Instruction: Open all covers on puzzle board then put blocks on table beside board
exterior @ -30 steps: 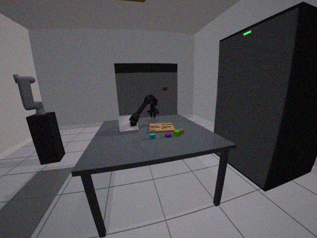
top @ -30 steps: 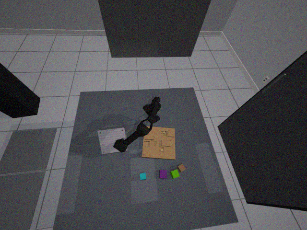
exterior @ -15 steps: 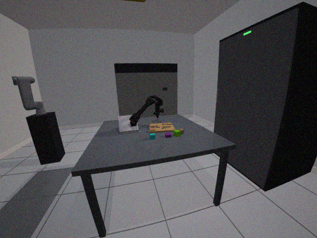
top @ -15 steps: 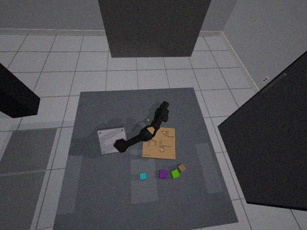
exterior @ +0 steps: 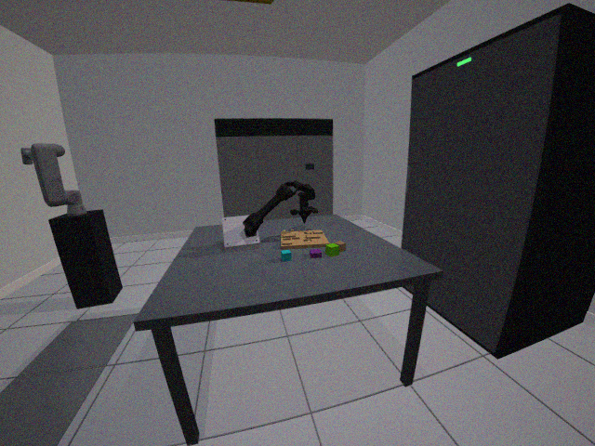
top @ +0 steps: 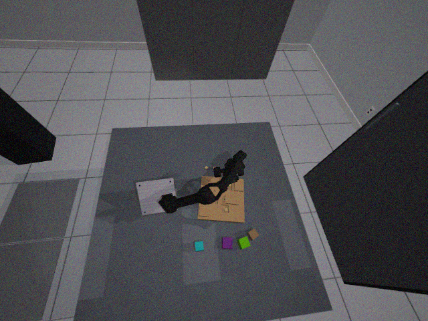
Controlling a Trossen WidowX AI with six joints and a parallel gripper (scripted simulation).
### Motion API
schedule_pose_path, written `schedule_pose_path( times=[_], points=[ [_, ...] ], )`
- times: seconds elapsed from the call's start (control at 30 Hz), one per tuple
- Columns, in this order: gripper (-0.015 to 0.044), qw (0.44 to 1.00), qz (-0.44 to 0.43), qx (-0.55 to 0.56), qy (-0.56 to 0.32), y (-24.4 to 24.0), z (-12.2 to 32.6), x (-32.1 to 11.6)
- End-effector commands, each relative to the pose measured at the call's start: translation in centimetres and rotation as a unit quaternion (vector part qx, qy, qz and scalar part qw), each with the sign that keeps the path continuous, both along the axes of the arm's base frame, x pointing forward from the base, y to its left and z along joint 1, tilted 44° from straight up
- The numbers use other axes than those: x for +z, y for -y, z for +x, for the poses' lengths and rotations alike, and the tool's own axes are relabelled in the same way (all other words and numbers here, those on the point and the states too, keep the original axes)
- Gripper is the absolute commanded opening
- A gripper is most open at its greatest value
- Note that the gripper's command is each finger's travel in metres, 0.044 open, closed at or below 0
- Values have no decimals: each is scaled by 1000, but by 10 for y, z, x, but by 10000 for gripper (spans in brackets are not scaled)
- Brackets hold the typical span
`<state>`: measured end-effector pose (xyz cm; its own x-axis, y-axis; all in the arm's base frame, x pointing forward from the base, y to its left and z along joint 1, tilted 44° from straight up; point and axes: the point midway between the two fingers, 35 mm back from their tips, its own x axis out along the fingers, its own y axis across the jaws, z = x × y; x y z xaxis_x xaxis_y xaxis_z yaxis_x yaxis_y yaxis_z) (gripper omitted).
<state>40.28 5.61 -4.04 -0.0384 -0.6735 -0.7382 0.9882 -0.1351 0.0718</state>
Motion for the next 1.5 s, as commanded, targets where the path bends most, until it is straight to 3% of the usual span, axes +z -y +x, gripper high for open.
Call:
schedule_pose_path(
  times=[0.0,0.33,0.73,1.47],
  points=[
    [0,979,-16,-149,138,26,13,21],
    [0,978,-16,-152,141,30,13,21],
    [0,978,-17,-152,141,62,13,-14],
    [0,978,-18,-152,141,71,12,-22]
  ],
)
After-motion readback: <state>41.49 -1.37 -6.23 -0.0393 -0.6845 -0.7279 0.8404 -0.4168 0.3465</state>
